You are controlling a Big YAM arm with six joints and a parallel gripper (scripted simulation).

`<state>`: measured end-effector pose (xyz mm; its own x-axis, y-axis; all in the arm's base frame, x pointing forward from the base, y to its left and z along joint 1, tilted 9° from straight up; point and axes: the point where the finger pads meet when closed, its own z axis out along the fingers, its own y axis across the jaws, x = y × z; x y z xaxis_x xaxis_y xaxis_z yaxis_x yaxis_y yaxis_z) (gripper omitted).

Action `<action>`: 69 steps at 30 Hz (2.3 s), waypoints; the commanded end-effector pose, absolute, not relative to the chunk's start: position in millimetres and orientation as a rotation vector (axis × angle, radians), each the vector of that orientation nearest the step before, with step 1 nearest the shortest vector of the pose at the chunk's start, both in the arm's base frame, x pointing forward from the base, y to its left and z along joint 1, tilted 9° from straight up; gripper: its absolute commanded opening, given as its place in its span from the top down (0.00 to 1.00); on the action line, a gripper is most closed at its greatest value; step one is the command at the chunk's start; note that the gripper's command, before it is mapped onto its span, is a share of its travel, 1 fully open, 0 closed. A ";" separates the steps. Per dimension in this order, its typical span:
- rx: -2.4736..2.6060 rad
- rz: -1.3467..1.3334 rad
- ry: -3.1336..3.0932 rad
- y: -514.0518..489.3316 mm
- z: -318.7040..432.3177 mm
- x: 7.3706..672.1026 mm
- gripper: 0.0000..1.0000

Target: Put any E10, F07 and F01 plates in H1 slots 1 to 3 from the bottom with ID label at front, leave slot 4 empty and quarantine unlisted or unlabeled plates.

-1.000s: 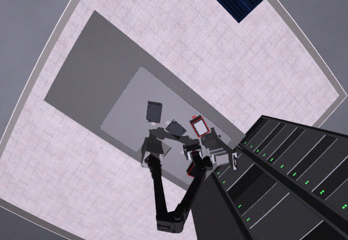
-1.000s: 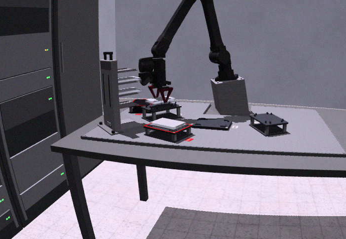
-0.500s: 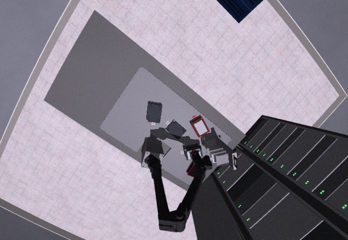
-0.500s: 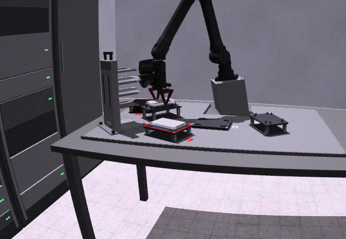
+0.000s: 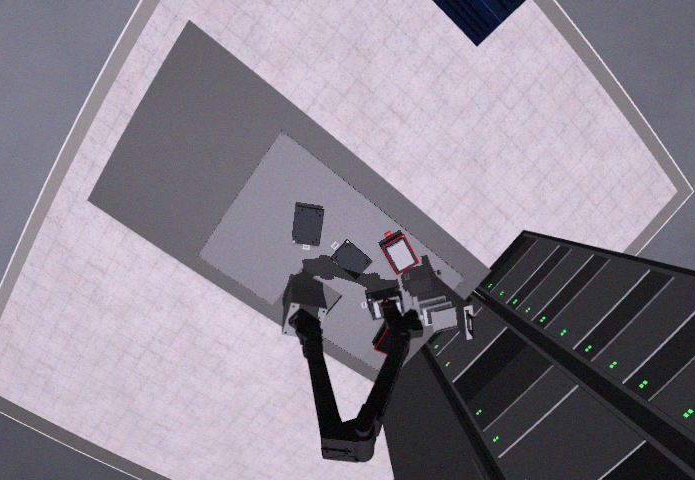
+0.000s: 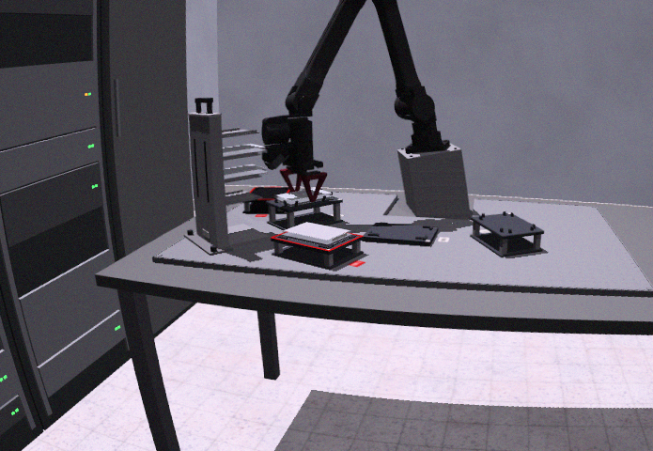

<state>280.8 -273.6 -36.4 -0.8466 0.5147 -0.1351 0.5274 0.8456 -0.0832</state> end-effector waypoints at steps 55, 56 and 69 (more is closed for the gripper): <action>0.811 -0.220 2.848 -275.4 71.2 294.2 0.00; 0.815 -0.220 2.847 -275.8 74.0 293.2 0.00; 0.808 -0.221 2.846 -270.0 104.8 291.4 0.00</action>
<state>270.1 -256.1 69.7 -0.8466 0.5156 -0.1317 0.5276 0.8456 -0.0812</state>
